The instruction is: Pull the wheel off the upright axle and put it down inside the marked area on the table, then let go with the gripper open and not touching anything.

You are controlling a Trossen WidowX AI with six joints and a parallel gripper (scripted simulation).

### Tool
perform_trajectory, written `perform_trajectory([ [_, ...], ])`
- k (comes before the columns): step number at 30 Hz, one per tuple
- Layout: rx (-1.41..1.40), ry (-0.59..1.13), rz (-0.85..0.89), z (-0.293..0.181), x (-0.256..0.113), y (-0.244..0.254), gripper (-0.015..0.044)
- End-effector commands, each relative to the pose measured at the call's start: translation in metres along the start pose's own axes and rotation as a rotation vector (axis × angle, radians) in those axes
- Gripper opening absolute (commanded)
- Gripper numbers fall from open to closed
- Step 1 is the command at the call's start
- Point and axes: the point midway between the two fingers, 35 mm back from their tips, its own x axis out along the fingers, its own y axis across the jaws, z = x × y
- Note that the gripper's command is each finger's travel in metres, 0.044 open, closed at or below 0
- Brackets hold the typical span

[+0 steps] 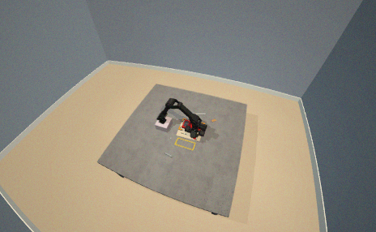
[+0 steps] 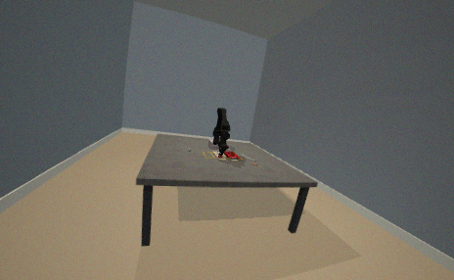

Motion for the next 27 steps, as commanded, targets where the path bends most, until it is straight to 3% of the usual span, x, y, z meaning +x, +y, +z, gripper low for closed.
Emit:
perform_trajectory([
  [1, -0.002, 0.004, 0.008, -0.0007, 0.0064, 0.0009, 0.03],
  [2, -0.002, 0.004, 0.008, -0.0007, 0.0064, 0.0009, 0.03],
  [6, 0.0, 0.0, 0.002, -0.0001, 0.0025, 0.0003, 0.0195],
  [14, 0.0, 0.0, 0.002, -0.0001, 0.0025, 0.0003, 0.0142],
  [19, 0.0, 0.0, 0.003, -0.0001, 0.0017, 0.0004, 0.001],
  [27, 0.0, 0.0, 0.003, -0.0001, -0.0009, 0.0005, 0.0],
])
